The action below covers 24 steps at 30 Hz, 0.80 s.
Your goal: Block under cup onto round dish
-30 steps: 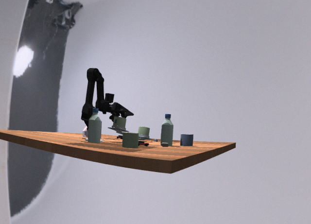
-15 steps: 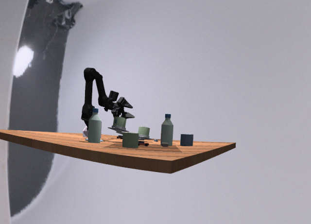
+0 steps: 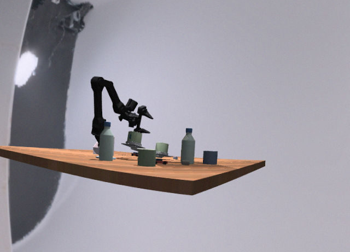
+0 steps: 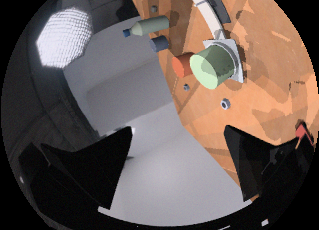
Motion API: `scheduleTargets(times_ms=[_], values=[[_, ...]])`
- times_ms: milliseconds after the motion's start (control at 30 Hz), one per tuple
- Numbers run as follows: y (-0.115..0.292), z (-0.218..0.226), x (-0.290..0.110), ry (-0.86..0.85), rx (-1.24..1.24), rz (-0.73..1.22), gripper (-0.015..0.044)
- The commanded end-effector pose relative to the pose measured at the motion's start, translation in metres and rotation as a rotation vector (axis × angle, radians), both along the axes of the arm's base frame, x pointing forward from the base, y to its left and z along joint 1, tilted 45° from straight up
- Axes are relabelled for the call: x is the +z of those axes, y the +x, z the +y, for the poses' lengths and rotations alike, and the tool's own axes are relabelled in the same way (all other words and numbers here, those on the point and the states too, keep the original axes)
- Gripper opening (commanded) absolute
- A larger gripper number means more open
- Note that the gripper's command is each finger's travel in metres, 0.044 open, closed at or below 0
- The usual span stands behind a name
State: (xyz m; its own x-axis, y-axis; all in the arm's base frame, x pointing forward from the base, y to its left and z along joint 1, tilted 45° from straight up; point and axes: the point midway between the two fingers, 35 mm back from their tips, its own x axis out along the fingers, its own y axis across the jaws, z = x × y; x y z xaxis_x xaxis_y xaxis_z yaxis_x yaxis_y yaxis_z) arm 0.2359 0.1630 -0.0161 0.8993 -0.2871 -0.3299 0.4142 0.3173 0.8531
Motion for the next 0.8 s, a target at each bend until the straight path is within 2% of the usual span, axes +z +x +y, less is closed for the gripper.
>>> scheduleTargets(times_ms=[0,767], values=[[0.002,0.001,0.003,-0.099,0.021,0.055,0.0440],[0.002,-0.011,0.044,-0.763,0.185,0.450,0.0440]])
